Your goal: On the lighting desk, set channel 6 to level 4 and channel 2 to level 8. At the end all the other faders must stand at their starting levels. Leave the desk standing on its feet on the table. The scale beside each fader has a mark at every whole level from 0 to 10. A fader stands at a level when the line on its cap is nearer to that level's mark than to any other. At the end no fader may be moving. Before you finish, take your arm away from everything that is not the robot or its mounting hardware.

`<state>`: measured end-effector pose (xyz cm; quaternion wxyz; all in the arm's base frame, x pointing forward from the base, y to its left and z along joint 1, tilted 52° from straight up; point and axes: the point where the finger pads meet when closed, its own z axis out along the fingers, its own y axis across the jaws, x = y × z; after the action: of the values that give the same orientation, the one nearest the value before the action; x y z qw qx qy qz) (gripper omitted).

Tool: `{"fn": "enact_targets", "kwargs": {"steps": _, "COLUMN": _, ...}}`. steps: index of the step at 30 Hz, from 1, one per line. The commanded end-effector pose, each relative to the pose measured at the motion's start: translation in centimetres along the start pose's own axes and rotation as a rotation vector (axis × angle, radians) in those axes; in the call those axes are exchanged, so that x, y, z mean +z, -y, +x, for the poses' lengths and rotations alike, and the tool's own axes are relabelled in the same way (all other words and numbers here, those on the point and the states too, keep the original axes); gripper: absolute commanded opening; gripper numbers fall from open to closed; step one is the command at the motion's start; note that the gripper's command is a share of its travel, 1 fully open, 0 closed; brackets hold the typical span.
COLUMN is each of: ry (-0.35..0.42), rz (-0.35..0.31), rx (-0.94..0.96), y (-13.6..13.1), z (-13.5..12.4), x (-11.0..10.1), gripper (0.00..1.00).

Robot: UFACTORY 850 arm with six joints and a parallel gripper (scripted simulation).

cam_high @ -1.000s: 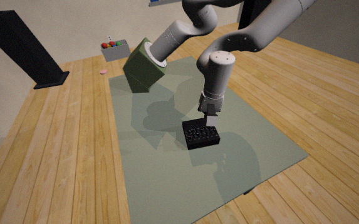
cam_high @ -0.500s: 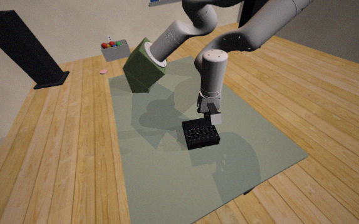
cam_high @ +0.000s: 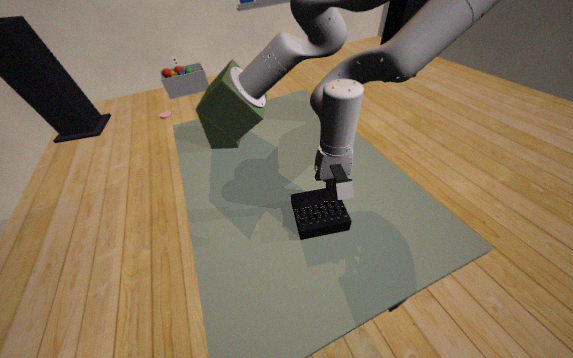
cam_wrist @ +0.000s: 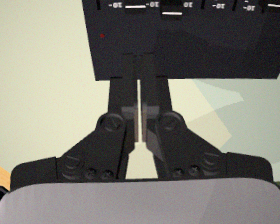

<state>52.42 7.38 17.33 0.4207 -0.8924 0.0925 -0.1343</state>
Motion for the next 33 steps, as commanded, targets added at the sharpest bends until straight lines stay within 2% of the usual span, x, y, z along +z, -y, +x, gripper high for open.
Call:
{"fn": "enact_targets", "kwargs": {"steps": 1, "ry": -0.001, "rz": 0.000, "rx": 0.000, "y": 0.0, "z": 0.0, "x": 0.0, "gripper": 0.00}}
{"fn": "enact_targets", "kwargs": {"steps": 33, "ry": -0.001, "rz": 0.000, "rx": 0.000, "y": 0.0, "z": 0.1, "x": 1.0, "gripper": 0.00}}
